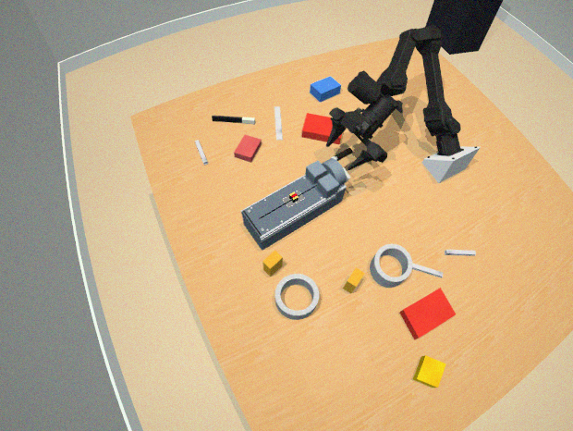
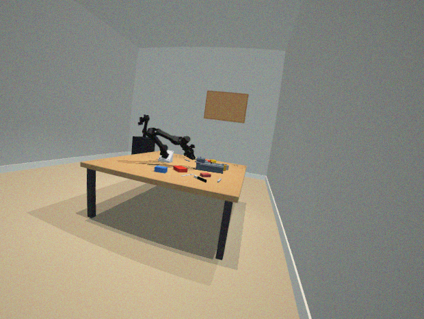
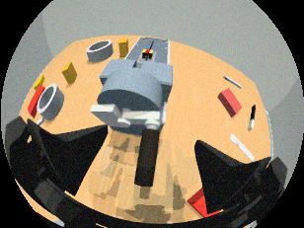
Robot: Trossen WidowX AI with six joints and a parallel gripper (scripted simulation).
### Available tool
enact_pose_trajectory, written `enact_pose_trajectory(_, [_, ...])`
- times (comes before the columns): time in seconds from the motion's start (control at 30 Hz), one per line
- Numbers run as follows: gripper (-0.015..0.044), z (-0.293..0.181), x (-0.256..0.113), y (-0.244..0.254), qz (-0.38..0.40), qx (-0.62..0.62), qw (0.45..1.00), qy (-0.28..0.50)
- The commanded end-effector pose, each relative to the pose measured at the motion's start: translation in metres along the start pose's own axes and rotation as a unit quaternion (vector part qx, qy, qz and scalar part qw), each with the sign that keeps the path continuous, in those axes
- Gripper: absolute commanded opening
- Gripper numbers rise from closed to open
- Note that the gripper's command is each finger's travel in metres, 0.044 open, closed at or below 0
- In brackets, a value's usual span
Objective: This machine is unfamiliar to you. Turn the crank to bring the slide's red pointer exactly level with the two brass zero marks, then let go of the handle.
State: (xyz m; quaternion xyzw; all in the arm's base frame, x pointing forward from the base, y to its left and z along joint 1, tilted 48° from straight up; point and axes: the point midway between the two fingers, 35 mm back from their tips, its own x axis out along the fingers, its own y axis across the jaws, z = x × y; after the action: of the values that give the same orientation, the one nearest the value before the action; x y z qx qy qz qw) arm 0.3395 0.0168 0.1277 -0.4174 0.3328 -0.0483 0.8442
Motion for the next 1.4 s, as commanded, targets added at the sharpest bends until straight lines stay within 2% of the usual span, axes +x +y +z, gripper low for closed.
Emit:
enact_pose_trajectory(0.0, [0.044,-0.0074,0.0055,0.0021,0.003,-0.005,1.0,0.002])
enact_pose_trajectory(0.3, [0.044,-0.0162,0.0124,0.0015,0.001,-0.005,1.0,0.001])
enact_pose_trajectory(0.87, [0.0,-0.0162,0.0124,0.0015,0.001,-0.005,1.0,0.001])
enact_pose_trajectory(1.37, [0.0,-0.0148,0.0108,0.0019,0.001,-0.005,1.0,0.001])
